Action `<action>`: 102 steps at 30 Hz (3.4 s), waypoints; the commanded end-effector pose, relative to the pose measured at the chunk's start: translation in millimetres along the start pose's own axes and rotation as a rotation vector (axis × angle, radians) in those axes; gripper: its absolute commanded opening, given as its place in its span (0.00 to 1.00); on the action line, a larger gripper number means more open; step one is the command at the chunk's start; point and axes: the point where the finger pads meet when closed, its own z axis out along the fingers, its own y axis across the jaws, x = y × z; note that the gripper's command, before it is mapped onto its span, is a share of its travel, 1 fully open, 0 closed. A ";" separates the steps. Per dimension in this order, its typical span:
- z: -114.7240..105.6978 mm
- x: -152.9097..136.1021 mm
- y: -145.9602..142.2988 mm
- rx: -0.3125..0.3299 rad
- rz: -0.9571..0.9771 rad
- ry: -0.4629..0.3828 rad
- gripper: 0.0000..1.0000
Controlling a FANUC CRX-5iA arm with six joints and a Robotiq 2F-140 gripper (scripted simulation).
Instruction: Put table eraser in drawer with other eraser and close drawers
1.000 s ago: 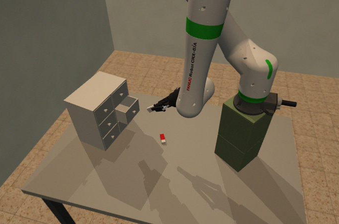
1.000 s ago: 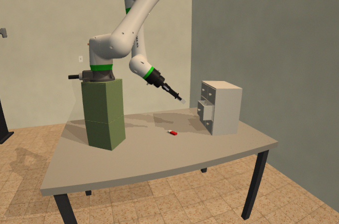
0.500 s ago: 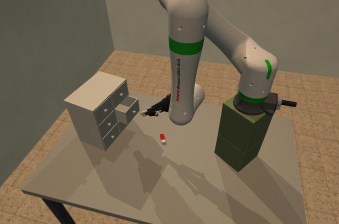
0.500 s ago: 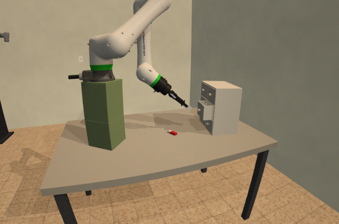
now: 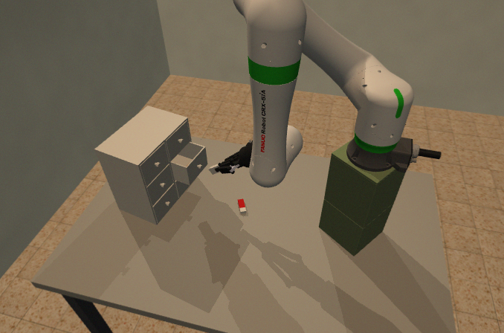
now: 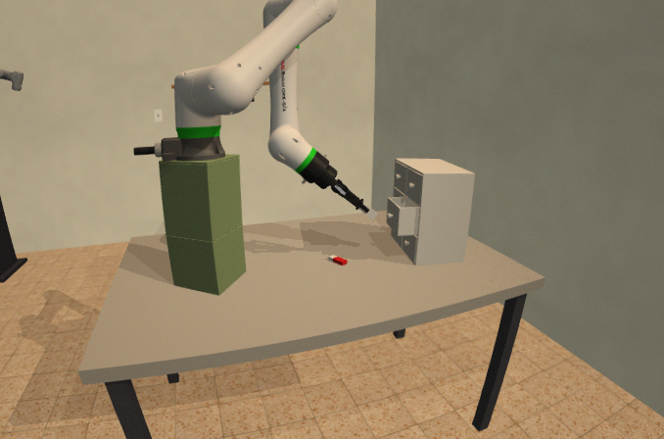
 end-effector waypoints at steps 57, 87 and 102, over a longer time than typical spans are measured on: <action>21.1 17.7 0.1 0.000 0.000 0.000 0.00; 58.8 49.4 0.1 0.000 0.000 0.000 0.00; 73.4 61.6 0.1 0.000 0.000 0.000 0.00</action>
